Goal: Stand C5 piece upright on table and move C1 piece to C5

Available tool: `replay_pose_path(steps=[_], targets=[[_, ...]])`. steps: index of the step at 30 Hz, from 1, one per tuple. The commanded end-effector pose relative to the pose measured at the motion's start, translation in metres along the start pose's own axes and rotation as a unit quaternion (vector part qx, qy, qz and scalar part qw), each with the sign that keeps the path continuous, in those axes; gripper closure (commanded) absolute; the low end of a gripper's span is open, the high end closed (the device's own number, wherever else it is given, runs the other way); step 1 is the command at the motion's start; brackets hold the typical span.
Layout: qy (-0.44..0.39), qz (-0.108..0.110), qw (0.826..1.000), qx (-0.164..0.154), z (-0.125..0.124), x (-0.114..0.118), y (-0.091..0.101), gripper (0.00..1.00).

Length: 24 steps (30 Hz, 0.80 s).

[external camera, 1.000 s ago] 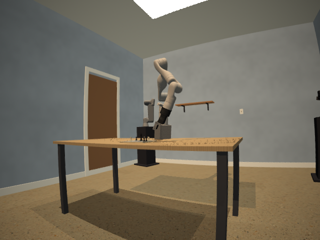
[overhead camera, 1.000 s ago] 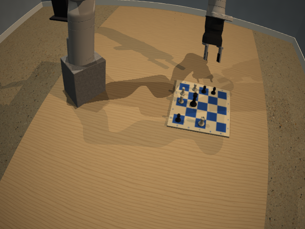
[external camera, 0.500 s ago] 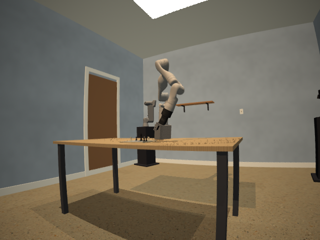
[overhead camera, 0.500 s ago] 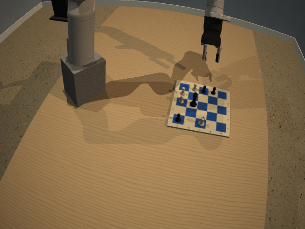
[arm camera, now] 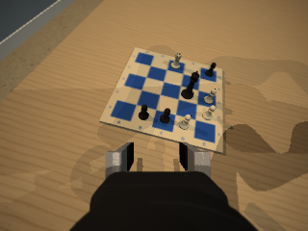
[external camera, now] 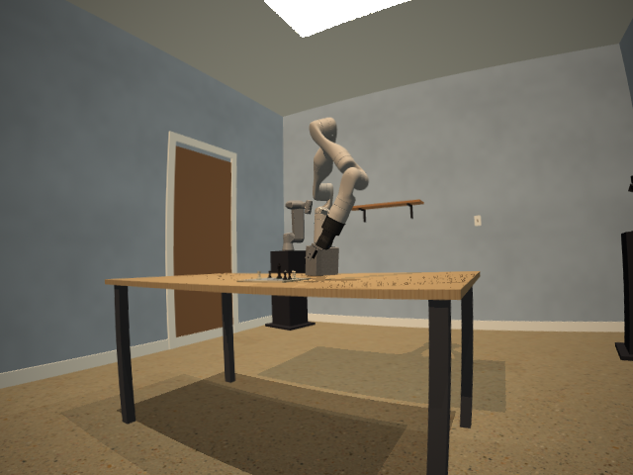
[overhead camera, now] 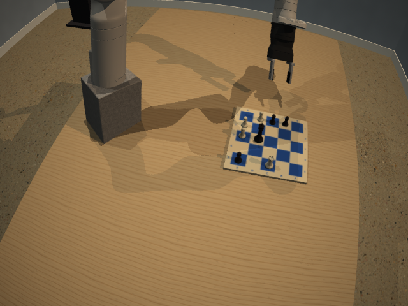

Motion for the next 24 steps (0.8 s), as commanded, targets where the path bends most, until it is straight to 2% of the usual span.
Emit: replay_pose_path(steps=[1,24], targets=[[-0.002,0.0,1.0,0.006,0.007,0.001,-0.001,0.0],[-0.017,-0.001,1.0,0.024,0.019,0.005,-0.003,0.0]])
Point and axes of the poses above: the point where the finger pads meet when closed, its own y axis back along the fingers, its own x axis across the jaws, z = x × y, the point moved 9 cm from there along y, back along the fingers, and after that the axes turned 2 degrees about -y, right-handed, at the moved point
